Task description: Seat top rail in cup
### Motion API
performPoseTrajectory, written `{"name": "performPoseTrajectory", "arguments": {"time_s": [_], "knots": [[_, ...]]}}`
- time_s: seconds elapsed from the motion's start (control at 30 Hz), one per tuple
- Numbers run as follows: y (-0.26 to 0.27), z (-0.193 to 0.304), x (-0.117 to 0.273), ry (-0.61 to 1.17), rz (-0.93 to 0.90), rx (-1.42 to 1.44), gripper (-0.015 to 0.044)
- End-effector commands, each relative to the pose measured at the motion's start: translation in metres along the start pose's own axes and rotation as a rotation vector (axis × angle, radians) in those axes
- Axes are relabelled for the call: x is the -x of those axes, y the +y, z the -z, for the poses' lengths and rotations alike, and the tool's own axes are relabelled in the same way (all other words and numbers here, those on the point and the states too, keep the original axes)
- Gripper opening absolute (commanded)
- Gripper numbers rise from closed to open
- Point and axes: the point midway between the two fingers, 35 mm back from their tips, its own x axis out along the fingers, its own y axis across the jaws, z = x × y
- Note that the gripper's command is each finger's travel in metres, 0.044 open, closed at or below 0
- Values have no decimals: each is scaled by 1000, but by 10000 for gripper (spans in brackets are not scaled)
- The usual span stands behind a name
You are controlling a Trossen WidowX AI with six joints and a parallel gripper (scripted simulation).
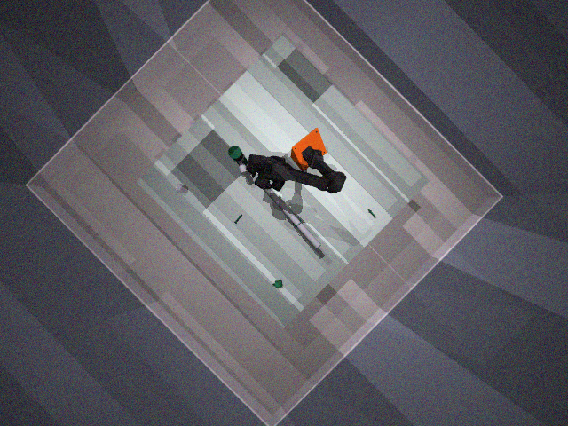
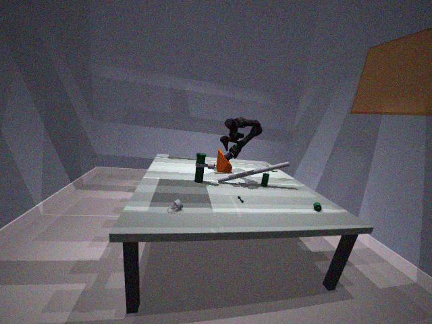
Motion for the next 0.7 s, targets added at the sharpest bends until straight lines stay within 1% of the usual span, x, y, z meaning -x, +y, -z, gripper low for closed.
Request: {"name": "performPoseTrajectory", "arguments": {"time_s": [0.0, 0.17, 0.27, 0.67], "knots": [[-45, 11, -9, 33, 47, 383, 440], [-97, 31, -21, 94, 82, 842, 440], [-111, 38, -25, 115, 88, 974, 440], [-112, 39, -25, 117, 88, 987, 440]]}}
